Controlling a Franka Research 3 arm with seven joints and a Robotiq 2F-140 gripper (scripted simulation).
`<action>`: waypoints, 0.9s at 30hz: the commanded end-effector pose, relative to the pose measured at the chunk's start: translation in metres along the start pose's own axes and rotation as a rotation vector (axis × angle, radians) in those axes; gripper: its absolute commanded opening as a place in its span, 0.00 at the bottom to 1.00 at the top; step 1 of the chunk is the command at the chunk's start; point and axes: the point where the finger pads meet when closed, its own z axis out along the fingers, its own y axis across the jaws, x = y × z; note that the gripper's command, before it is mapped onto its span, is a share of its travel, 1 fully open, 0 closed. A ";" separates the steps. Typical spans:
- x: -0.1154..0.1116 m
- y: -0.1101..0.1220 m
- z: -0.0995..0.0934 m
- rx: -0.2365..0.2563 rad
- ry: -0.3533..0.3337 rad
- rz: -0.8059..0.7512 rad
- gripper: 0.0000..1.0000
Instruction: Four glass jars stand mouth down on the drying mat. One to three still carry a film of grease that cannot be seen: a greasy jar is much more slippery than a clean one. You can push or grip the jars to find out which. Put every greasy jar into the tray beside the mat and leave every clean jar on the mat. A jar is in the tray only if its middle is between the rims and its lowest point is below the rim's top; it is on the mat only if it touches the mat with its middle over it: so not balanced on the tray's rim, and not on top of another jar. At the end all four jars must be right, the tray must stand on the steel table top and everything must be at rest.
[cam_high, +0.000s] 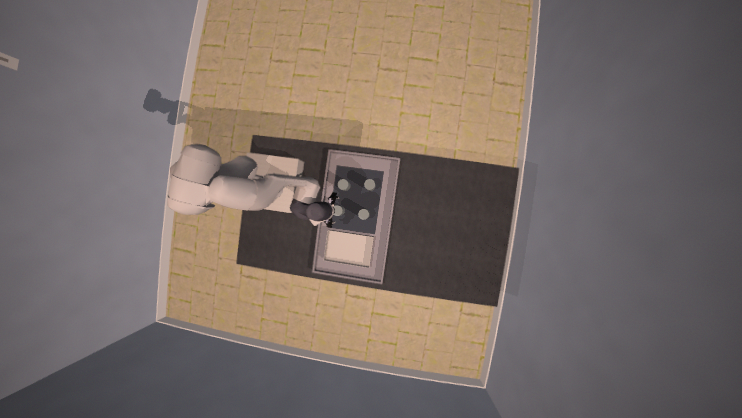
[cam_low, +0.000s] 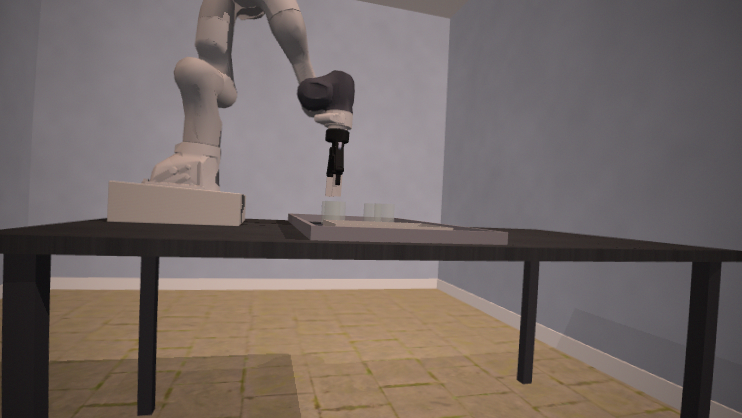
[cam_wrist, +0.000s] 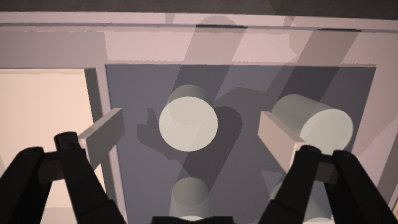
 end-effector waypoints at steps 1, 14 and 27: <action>-0.009 -0.004 -0.001 0.007 -0.030 -0.021 1.00; -0.010 -0.004 0.003 0.007 -0.030 -0.021 1.00; -0.010 -0.004 0.025 0.007 -0.030 -0.021 1.00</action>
